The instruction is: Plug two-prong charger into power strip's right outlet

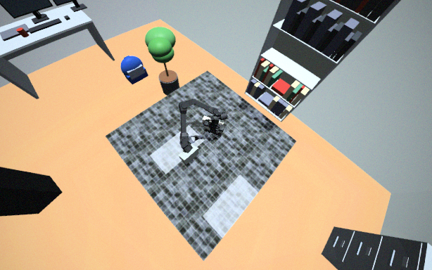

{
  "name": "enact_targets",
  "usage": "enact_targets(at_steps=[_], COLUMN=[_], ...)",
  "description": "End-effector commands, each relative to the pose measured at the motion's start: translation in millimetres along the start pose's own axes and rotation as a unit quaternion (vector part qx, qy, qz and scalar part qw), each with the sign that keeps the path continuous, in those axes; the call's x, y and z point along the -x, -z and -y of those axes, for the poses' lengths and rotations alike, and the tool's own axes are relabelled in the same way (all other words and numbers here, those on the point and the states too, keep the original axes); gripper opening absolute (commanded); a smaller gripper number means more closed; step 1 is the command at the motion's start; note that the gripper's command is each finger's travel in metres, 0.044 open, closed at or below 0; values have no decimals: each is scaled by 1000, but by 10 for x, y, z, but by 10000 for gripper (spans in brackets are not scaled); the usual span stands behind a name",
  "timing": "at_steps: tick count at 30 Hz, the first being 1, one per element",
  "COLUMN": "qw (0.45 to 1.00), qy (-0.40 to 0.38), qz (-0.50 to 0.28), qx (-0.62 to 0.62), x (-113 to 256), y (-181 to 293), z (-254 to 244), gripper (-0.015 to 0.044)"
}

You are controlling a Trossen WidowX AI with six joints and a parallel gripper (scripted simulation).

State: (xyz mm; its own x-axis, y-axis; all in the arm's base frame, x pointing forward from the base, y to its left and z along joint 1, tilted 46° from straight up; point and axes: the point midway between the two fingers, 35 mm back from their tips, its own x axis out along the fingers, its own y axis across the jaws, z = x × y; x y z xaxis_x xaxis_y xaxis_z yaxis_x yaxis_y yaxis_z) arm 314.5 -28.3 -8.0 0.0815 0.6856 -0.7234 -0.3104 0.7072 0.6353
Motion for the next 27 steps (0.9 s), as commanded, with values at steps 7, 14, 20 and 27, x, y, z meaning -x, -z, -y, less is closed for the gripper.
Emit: enact_targets(at_steps=[7,14,20,27], qw=[1000,1000,1000,1000], qy=[-2,-2,-2,-2], qz=[2,2,2,2], qx=[-2,-2,-2,-2], x=[5,6,7,7], y=[-29,-41,-51,-56], z=[-4,-4,-4,-4], gripper=[0,0,0,0])
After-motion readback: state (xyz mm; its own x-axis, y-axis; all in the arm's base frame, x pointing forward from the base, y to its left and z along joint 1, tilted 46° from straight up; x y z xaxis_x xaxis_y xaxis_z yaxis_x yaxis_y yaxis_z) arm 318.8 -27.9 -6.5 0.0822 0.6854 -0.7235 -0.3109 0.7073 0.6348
